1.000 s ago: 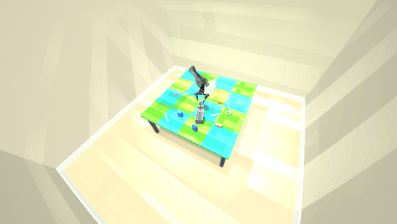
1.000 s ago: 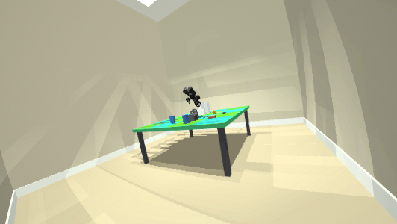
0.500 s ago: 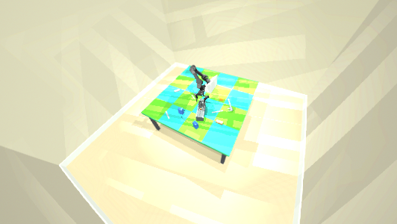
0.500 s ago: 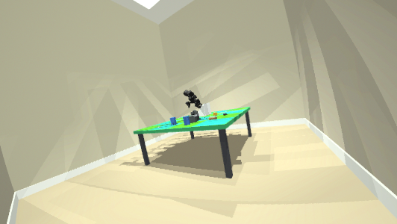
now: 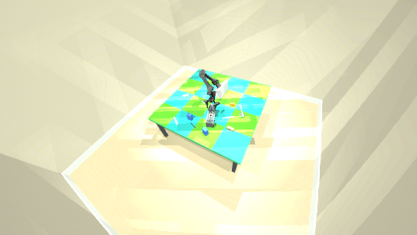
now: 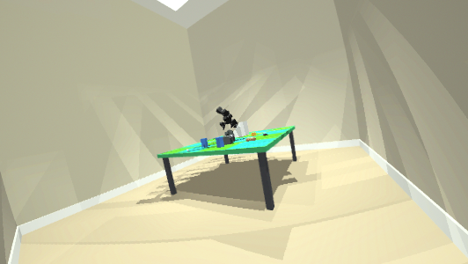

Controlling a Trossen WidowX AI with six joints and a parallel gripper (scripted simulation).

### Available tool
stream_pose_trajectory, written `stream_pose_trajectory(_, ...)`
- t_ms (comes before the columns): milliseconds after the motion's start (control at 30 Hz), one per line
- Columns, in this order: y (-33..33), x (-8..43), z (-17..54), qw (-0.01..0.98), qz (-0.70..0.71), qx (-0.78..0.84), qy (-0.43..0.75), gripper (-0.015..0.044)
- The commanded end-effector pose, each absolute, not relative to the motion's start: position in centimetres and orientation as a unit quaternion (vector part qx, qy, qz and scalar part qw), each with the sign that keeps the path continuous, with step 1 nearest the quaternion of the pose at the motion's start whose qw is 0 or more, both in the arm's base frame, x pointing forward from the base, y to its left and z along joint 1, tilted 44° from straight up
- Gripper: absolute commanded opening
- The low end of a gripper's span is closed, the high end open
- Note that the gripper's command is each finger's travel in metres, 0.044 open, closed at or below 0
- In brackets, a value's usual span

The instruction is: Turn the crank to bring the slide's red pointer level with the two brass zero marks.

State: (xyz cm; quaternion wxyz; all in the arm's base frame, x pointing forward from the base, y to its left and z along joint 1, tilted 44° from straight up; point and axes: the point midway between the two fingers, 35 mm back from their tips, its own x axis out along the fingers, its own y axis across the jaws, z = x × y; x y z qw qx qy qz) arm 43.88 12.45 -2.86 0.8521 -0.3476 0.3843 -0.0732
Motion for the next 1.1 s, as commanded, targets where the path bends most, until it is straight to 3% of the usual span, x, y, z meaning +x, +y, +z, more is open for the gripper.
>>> stream_pose_trajectory(0,12.4,43.7,-3.1,0.85,-0.07,-0.351,0.387,0.044)
stream_pose_trajectory(533,16.2,43.4,1.1,0.851,-0.07,-0.349,0.386,0.044)
stream_pose_trajectory(1067,14.8,34.3,2.7,0.83,-0.005,-0.388,0.4,0.044)
